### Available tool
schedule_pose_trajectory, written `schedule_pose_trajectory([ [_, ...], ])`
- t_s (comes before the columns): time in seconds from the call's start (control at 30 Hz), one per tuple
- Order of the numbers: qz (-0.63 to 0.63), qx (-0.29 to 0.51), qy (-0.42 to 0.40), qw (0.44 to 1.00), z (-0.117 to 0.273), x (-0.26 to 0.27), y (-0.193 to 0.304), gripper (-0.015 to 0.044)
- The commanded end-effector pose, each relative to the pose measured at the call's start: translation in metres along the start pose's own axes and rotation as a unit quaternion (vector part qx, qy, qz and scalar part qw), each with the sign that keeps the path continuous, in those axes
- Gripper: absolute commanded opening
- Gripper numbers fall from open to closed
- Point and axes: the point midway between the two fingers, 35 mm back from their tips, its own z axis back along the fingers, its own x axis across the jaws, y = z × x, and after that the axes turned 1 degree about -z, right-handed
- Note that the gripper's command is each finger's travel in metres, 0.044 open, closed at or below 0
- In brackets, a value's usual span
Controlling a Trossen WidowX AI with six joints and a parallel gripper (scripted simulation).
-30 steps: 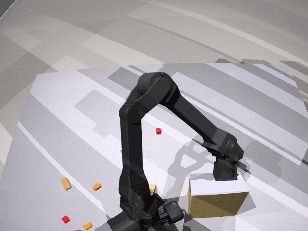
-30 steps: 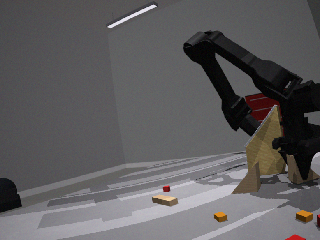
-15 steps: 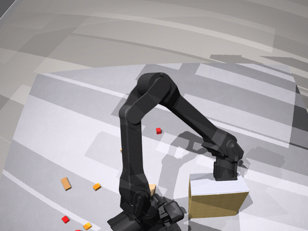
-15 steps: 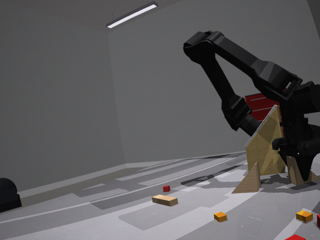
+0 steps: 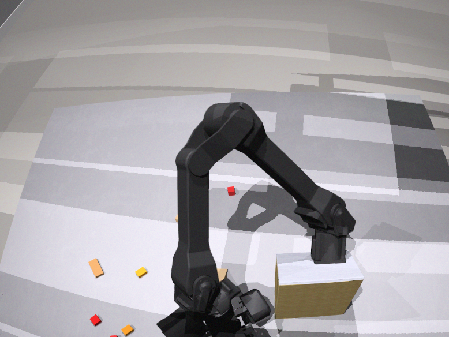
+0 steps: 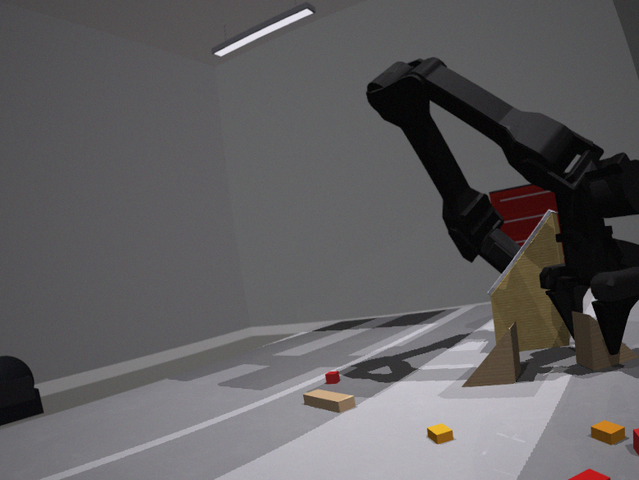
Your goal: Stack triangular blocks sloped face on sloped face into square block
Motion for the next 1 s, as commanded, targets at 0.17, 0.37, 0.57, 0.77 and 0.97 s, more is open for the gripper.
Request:
schedule_pose_trajectory([
  [0.17,-0.003,-0.003,0.014,1.000,0.045,-0.005,-0.002,0.0440],
  [0.37,-0.003,-0.007,0.016,1.000,0.042,-0.006,0.000,0.0440],
  [0.57,0.002,-0.175,-0.011,0.984,0.056,-0.006,0.038,0.0440],
  [0.77,-0.001,-0.277,0.009,0.961,0.067,-0.004,0.067,0.0440],
  [0.97,-0.001,-0.277,0.009,0.961,0.067,-0.004,0.067,0.0440],
])
